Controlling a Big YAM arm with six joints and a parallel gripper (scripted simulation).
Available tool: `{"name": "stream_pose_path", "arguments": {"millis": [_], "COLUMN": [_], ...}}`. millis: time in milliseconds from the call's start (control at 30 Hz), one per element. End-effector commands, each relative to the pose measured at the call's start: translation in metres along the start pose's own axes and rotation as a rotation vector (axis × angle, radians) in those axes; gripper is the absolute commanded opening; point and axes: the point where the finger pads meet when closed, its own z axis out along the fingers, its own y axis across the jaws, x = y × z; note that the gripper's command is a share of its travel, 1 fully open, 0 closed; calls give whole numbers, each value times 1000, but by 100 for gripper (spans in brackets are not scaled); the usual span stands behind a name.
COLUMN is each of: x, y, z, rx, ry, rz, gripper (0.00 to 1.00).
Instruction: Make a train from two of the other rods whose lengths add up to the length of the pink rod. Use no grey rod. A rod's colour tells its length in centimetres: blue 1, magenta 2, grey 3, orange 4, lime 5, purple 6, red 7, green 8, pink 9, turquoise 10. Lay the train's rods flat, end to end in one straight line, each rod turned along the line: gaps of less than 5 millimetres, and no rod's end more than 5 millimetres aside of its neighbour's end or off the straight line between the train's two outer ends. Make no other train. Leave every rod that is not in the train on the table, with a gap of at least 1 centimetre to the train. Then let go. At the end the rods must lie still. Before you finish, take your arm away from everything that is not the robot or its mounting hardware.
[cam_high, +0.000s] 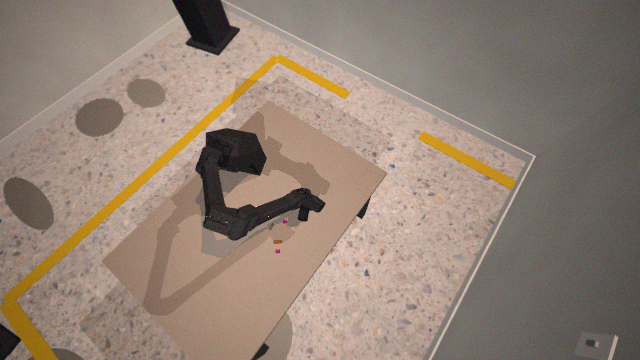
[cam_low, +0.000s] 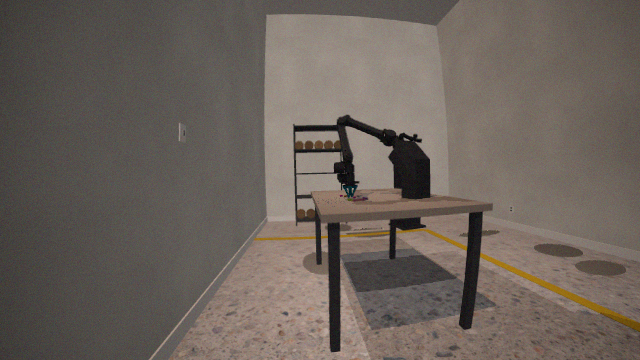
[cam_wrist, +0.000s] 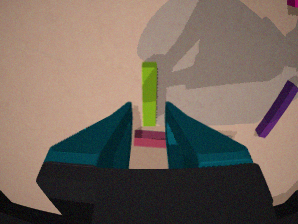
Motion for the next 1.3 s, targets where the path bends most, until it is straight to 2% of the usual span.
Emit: {"name": "stream_pose_path", "arguments": {"millis": [0,1267], "x": [-4,-2], "y": [-1,-1], "z": [7,5], "rx": [1,-2], "ry": [-3,-5], "rz": [5,14], "gripper": [24,24]}}
